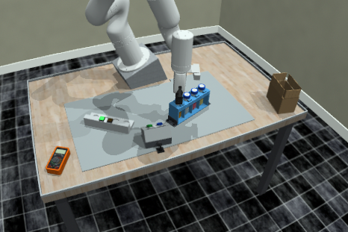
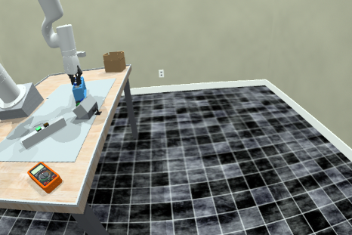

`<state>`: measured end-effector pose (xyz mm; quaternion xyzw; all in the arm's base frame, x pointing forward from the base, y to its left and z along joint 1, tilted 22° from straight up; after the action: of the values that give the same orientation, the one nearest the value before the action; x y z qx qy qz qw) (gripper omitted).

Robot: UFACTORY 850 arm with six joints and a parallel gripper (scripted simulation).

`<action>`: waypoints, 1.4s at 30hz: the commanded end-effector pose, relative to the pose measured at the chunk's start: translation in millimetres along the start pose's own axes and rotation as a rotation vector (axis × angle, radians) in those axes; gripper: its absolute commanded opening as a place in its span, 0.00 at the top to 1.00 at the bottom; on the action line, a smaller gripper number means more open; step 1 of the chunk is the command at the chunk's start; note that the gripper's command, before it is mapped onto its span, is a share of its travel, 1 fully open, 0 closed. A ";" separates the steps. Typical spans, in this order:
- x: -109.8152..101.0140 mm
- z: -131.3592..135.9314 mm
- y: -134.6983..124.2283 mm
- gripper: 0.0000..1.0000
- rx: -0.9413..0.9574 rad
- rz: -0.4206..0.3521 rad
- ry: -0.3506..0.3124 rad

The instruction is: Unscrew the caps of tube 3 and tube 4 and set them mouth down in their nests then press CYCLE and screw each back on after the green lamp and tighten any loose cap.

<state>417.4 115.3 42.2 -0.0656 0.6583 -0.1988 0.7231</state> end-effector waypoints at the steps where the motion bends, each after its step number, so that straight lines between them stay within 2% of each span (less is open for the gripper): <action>1: -1.0 0.7 0.5 0.54 -0.246 0.001 -0.002; 3: -1.0 0.7 0.5 0.54 -0.321 0.001 -0.002; 6: -1.0 0.7 0.5 0.54 -0.330 0.001 -0.002; 8: -1.0 0.7 0.5 0.54 -0.496 0.001 -0.002; 11: -1.0 0.7 0.5 0.54 -0.580 0.001 -0.002; 20: -0.9 0.7 0.4 0.54 -0.996 0.000 -0.003; 23: -0.9 0.7 0.4 0.54 -0.996 0.000 -0.003; 25: -0.9 0.7 0.4 0.54 -1.163 0.000 -0.003; 29: -0.9 0.8 0.5 0.54 -1.246 0.000 -0.003; 31: -1.0 0.7 0.4 0.54 -1.396 -0.001 -0.006; 33: -0.9 0.8 0.5 0.54 -1.413 0.000 -0.003; 35: -1.0 0.8 0.5 0.54 -1.561 -0.001 -0.004; 42: -0.9 0.8 0.5 0.54 -1.567 -0.001 -0.003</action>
<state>415.5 114.9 42.5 -0.5589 0.5935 0.3082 0.4903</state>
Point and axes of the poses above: the point where the finger pads meet when closed, its own x axis out along the fingers, its own z axis across the jaws, y = z × x, the point moved 4 cm from there along -x, back along the fingers, and after that the axes turned 11 degrees about -x, right-handed, at the moved point
